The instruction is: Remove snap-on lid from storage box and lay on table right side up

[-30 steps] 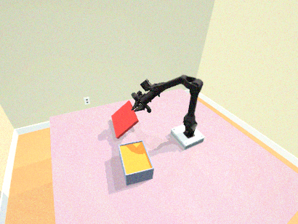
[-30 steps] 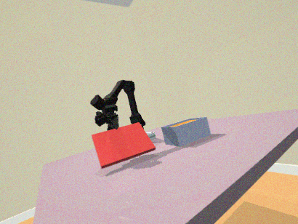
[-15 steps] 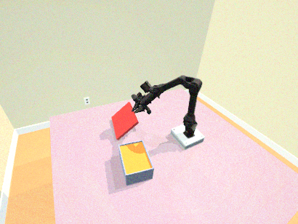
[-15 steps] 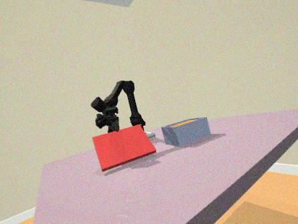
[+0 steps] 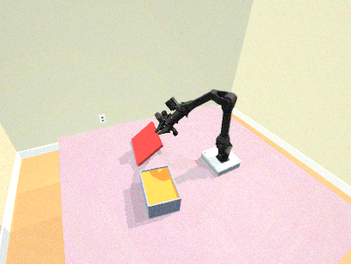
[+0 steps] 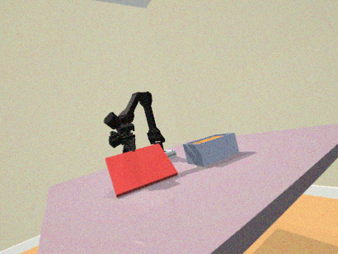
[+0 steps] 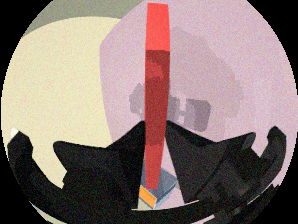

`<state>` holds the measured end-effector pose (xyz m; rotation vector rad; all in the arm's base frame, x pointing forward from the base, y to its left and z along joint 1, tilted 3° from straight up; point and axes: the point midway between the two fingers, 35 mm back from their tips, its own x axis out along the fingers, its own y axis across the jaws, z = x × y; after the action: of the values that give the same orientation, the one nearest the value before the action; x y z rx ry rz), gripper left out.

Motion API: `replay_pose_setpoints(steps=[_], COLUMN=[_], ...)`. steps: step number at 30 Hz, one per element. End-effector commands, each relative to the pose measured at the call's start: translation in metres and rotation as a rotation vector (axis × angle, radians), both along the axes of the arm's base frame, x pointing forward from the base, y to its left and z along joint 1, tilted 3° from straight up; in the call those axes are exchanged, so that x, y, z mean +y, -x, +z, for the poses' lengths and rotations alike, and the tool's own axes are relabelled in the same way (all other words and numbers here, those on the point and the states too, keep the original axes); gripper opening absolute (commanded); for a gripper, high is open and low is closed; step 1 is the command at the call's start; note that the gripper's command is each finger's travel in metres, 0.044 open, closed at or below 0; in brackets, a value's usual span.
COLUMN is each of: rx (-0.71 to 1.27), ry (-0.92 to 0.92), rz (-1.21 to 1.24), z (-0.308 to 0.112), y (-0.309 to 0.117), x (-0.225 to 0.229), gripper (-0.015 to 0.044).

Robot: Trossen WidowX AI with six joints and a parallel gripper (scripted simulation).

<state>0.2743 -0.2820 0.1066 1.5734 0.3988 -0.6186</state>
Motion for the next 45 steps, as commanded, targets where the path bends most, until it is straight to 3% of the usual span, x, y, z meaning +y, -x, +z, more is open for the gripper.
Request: replay_pose_setpoints(steps=[1,45], rx=[-0.003,-0.003], ry=[-0.001,-0.001], rz=[-0.001,-0.001], z=[-0.003,-0.039], y=[-0.001,-0.002], x=[0.000,0.000], gripper=[0.0000,0.0000])
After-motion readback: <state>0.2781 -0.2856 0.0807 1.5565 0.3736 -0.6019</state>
